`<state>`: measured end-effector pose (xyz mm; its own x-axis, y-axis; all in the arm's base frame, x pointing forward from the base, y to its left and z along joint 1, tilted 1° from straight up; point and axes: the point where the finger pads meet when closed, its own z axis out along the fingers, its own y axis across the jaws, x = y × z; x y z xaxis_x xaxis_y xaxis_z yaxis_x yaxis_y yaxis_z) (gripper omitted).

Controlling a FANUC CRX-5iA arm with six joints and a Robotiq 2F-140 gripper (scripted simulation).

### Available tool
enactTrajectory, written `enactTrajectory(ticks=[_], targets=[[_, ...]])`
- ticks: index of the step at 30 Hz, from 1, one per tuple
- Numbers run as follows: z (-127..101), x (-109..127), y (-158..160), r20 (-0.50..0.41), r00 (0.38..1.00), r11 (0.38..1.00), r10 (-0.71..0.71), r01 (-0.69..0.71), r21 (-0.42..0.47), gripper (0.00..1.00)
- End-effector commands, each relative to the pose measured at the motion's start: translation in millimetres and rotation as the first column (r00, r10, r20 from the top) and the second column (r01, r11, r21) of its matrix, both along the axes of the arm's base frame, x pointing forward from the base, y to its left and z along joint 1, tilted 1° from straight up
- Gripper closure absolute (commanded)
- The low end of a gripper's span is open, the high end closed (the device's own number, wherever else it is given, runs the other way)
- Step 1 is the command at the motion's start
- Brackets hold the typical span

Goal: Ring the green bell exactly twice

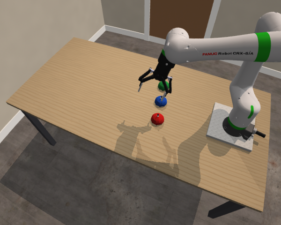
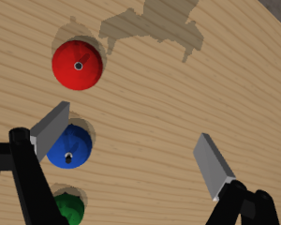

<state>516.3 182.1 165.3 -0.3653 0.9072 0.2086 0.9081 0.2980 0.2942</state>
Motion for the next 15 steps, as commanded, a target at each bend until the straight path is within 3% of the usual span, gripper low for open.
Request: enactTrajectory(ticks=[1, 2, 3, 4, 5, 13, 15], targets=[[-7.0, 18.0, -29.1, -0.007, 0.999, 0.999, 0.036, -0.036, -0.001, 0.00], [-9.3, 26.4, -78.7, -0.046, 0.998, 0.995, 0.035, -0.039, -0.094, 0.00], [-8.3, 22.7, -91.7, -0.089, 0.996, 0.984, 0.027, -0.042, -0.172, 0.00], [-9.4, 26.0, -102.5, -0.089, 0.996, 0.984, 0.027, -0.042, -0.172, 0.00], [-9.4, 24.6, -115.9, -0.129, 0.992, 0.971, 0.015, -0.045, -0.233, 0.00], [-6.6, 32.2, -237.7, -0.188, 0.982, 0.950, -0.009, -0.050, -0.309, 0.00], [-6.5, 32.8, -245.5, -0.189, 0.982, 0.949, -0.010, -0.051, -0.310, 0.00]])
